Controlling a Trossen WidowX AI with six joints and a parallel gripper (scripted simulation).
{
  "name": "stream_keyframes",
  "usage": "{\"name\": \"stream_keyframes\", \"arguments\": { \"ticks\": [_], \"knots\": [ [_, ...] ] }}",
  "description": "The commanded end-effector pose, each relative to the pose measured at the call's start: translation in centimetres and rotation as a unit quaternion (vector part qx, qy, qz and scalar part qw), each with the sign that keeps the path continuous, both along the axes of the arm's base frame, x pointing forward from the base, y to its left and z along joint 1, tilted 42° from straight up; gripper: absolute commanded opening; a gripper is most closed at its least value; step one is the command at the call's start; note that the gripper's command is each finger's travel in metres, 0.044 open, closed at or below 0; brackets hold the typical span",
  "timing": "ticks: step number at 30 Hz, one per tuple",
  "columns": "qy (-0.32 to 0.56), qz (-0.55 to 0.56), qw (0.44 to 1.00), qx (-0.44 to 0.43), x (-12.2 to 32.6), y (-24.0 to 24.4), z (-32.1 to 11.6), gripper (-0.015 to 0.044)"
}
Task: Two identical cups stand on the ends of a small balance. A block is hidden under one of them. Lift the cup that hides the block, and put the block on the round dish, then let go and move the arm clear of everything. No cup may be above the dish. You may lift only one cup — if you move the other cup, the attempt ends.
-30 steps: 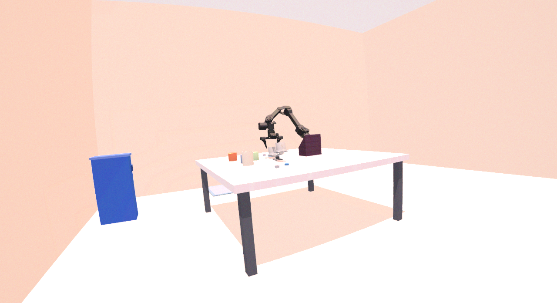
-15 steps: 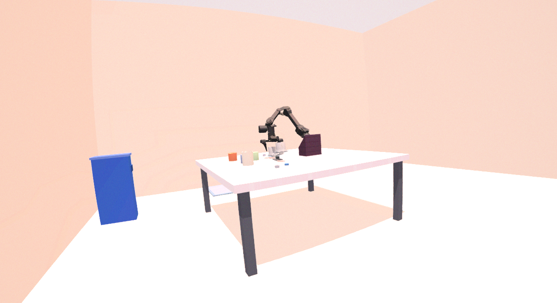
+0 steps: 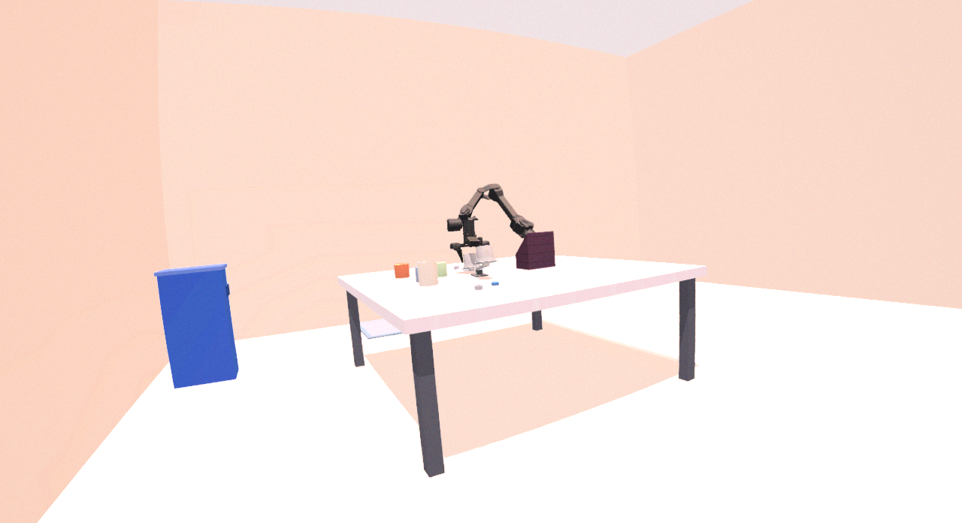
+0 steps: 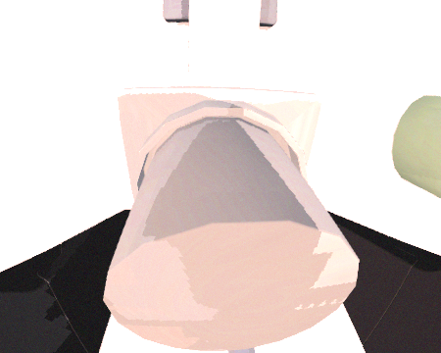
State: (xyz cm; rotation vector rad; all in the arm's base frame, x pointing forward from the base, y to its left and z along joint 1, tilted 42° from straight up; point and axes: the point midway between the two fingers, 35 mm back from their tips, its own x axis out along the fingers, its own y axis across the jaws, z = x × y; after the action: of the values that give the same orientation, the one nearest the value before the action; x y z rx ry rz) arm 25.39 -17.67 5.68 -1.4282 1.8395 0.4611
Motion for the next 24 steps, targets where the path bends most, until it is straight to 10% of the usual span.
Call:
{"name": "stream_keyframes", "arguments": {
  "ticks": [1,9,20,24],
  "knots": [
    [0.004,0.0,1.0,0.003,-0.08,-0.03,-0.27,0.036],
    [0.004,0.0,1.0,0.003,-0.08,-0.03,-0.27,0.0307],
    [0.004,0.0,1.0,0.005,0.24,0.56,0.32,0.0018],
    [0.003,0.0,1.0,0.006,0.4,0.88,0.65,0.0]
  ]
}}
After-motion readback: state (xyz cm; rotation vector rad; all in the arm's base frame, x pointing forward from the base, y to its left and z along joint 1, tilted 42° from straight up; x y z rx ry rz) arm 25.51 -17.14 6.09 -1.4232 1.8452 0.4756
